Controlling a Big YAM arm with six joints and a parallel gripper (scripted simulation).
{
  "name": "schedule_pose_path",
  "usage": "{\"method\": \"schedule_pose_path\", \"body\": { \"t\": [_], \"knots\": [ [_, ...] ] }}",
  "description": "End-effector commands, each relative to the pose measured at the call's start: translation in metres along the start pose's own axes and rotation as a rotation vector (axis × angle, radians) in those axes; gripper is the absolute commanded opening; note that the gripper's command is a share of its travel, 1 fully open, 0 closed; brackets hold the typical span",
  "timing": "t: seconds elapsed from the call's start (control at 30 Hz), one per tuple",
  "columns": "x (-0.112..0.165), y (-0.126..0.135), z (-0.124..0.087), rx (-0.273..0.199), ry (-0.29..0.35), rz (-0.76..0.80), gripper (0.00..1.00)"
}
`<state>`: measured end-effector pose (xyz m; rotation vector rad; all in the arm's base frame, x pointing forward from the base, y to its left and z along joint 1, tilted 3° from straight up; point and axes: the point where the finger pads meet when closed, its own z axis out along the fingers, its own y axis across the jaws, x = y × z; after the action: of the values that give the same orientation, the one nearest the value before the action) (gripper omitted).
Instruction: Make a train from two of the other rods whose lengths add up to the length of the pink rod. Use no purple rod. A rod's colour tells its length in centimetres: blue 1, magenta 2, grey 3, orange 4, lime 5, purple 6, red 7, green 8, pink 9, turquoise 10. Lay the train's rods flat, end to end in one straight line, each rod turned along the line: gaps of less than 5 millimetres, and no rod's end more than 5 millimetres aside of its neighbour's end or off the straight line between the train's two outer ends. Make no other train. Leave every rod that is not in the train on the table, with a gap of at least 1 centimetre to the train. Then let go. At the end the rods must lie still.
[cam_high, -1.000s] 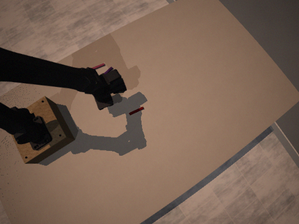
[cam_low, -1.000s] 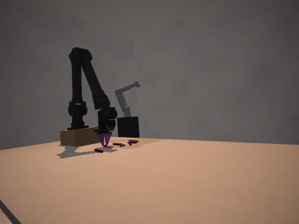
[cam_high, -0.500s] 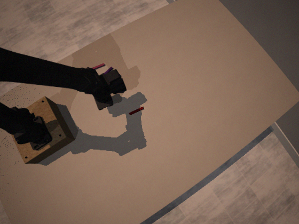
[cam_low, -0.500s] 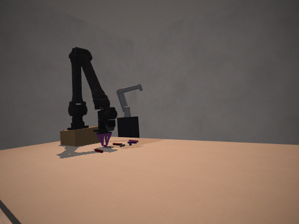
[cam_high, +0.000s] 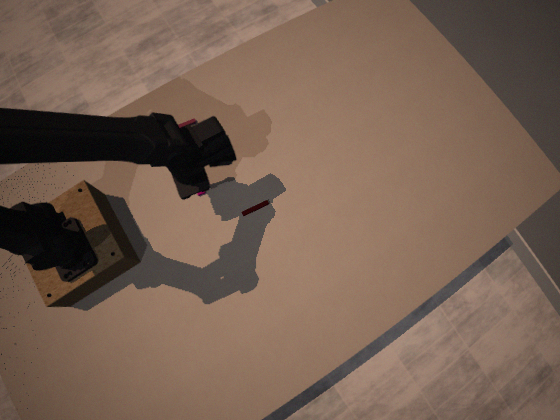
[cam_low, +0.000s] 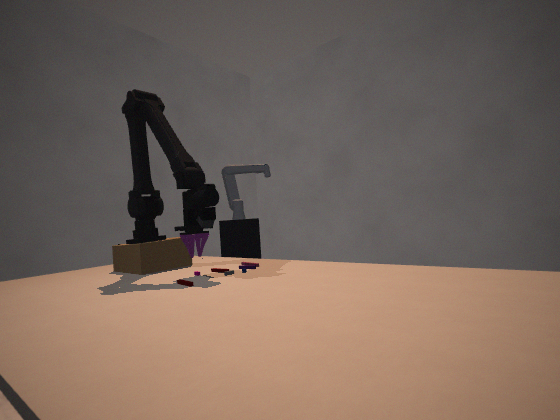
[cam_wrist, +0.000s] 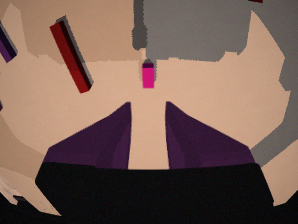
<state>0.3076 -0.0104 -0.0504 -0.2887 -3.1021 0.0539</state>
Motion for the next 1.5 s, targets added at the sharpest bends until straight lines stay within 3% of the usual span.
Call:
{"method": "schedule_pose_path", "body": {
  "t": [0.0, 0.17, 0.23, 0.4, 0.43, 1.07, 1.13, 1.33, 1.47],
  "knots": [
    [-0.021, 0.004, -0.036, -0.006, -0.055, 0.010, 0.24],
    [-0.022, 0.005, -0.055, -0.007, -0.057, 0.008, 0.24],
    [-0.007, 0.002, -0.050, -0.002, -0.029, 0.010, 0.24],
    [-0.005, 0.002, -0.042, 0.004, -0.002, 0.008, 0.24],
    [-0.007, 0.002, -0.042, 0.002, -0.010, 0.008, 1.00],
    [-0.008, 0.002, -0.042, 0.002, -0.012, 0.008, 1.00],
    [-0.026, 0.013, -0.048, -0.006, -0.051, -0.040, 1.00],
    [-0.043, 0.067, -0.030, -0.012, -0.048, -0.240, 1.00],
    [-0.045, 0.078, -0.027, -0.012, -0.048, -0.277, 1.00]
  ]
}}
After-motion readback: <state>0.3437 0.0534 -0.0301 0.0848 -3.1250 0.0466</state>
